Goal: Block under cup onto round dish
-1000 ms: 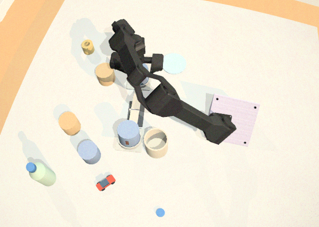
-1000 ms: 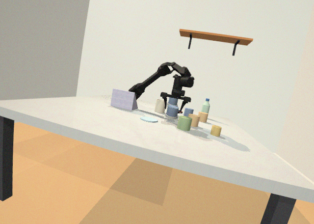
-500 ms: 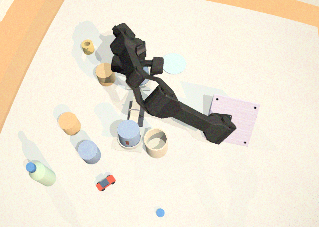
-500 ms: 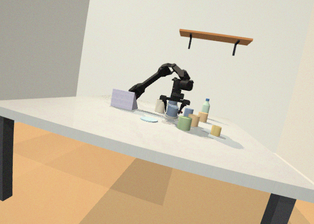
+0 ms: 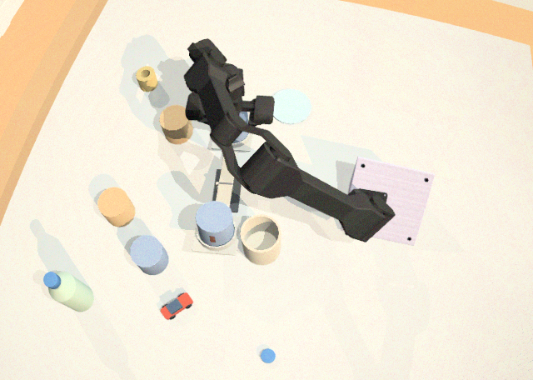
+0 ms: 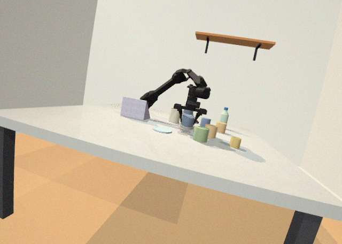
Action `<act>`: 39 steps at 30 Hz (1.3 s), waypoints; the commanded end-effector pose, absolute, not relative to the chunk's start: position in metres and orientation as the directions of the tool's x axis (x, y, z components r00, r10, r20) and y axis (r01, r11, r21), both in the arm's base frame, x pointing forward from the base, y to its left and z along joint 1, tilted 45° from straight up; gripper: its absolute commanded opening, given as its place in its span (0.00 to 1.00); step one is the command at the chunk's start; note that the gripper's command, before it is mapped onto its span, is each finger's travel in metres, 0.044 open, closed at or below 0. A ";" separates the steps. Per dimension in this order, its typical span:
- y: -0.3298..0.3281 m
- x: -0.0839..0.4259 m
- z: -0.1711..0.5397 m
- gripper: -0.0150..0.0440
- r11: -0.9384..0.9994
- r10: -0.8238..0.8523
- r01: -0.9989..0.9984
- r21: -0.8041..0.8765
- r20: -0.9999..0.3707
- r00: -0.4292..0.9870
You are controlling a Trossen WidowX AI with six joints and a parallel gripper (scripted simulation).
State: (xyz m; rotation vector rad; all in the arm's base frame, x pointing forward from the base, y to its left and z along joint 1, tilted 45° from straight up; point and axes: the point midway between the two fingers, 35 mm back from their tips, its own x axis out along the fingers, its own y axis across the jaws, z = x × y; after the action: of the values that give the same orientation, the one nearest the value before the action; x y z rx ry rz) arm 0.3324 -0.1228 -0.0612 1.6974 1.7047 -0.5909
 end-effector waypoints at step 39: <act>-0.164 0.335 -0.024 0.25 0.032 0.682 0.990 0.137 -0.728 0.078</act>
State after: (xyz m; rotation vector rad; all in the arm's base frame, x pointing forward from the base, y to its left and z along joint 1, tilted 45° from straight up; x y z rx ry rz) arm 0.3322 -0.1512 -0.0281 1.7221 1.7073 -0.6080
